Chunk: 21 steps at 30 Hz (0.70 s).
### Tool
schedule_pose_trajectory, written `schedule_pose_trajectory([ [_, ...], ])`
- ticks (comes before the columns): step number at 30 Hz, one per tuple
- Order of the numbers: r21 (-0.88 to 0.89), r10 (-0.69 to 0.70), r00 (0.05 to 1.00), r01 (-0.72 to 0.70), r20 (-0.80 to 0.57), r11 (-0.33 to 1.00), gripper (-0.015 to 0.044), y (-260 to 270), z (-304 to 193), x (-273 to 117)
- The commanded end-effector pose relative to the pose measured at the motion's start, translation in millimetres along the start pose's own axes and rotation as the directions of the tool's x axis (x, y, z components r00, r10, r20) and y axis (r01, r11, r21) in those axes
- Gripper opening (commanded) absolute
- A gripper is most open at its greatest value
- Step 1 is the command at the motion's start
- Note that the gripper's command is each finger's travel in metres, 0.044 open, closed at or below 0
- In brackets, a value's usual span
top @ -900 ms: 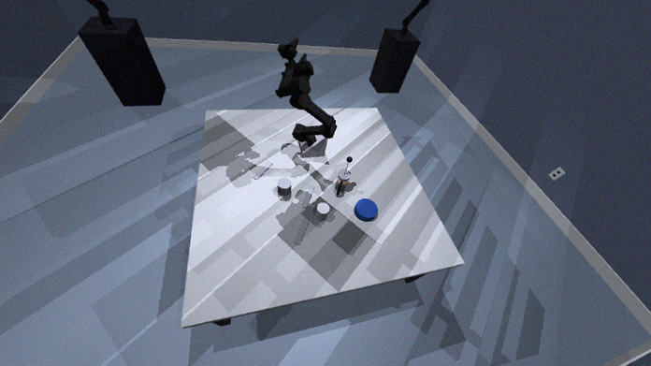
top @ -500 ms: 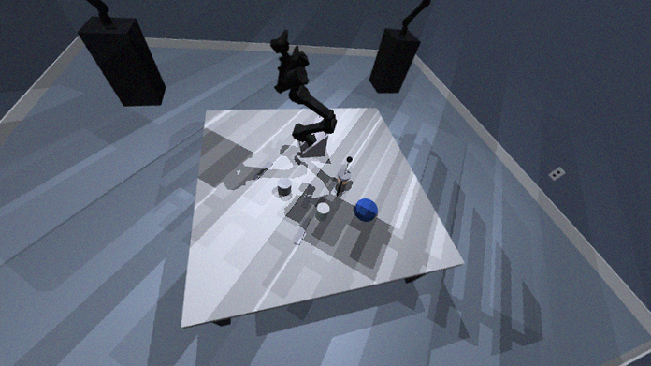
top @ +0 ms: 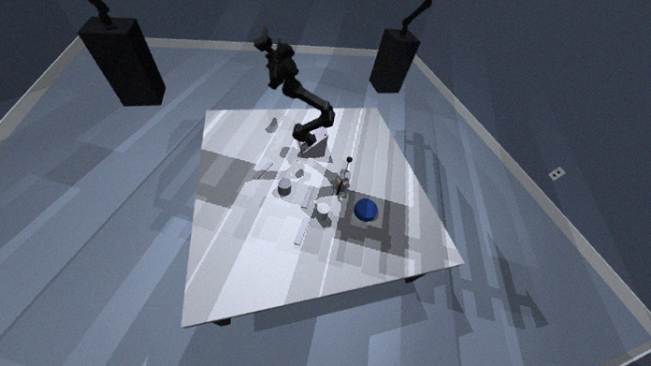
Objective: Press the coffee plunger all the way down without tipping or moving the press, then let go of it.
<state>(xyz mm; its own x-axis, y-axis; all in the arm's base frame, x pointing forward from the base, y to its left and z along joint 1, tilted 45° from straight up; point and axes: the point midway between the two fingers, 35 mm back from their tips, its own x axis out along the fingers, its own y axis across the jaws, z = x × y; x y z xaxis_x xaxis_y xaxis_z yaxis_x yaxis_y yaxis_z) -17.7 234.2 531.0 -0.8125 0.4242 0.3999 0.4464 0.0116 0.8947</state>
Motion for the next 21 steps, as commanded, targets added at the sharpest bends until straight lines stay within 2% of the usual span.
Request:
schedule_pose_trajectory([
  [1, -0.008, 0.034, 0.998, -0.035, -0.054, 0.999, 0.0440, 2.9, -16.1, 7.2],
  [9, -0.008, 0.111, 0.983, -0.113, -0.147, 0.994, 0.0440, 8.1, -39.1, 13.5],
  [15, -0.059, 0.137, 0.945, -0.161, -0.298, 0.985, 0.0440, 5.6, -87.8, 24.6],
  [21, -0.010, 0.184, 0.886, -0.208, -0.426, 0.978, 0.0440, 10.0, -125.7, 27.7],
])
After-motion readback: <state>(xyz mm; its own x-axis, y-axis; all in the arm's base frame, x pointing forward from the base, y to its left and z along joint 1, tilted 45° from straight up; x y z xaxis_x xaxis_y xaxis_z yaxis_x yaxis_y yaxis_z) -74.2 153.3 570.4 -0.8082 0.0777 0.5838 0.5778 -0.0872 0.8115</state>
